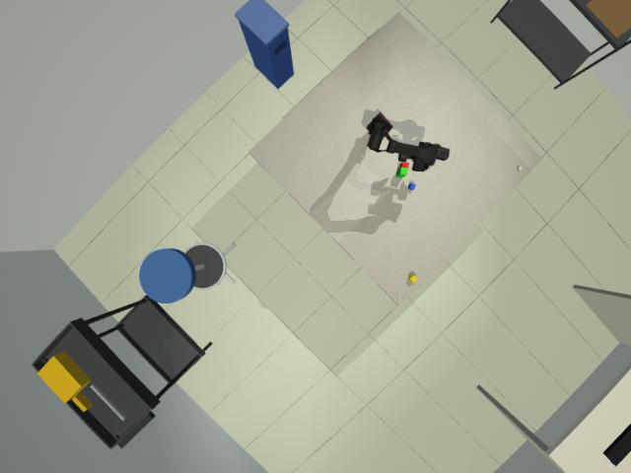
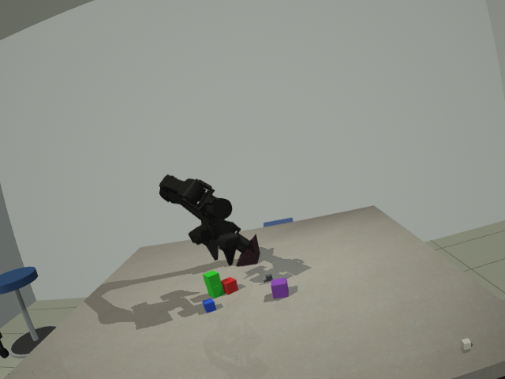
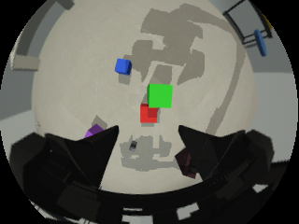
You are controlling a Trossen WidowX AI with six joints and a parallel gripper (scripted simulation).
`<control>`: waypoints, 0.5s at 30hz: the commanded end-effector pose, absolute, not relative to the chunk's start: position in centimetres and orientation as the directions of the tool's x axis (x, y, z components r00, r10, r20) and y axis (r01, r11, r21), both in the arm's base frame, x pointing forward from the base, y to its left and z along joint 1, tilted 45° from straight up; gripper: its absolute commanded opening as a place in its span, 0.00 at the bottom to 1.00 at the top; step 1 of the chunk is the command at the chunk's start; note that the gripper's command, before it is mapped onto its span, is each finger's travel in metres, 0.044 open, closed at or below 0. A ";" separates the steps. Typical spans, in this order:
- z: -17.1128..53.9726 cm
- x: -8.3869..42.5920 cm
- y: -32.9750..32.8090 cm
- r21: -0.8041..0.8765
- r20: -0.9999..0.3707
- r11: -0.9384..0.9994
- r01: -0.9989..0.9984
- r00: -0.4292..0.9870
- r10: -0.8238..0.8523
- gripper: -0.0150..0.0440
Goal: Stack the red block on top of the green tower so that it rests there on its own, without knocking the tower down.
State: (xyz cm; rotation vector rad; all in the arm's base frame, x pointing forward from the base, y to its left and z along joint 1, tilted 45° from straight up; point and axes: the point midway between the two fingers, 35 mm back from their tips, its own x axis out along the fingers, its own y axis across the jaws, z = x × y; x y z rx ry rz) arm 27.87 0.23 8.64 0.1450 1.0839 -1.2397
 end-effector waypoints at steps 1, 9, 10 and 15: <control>7.5 27.5 -1.0 -0.458 -0.718 0.378 0.805 -0.084 -0.691 1.00; 5.1 27.2 -3.2 -0.459 -0.716 0.376 0.805 -0.084 -0.693 1.00; 5.1 27.2 -3.2 -0.459 -0.716 0.376 0.805 -0.084 -0.693 1.00; 4.7 27.2 -3.6 -0.459 -0.716 0.376 0.805 -0.084 -0.693 1.00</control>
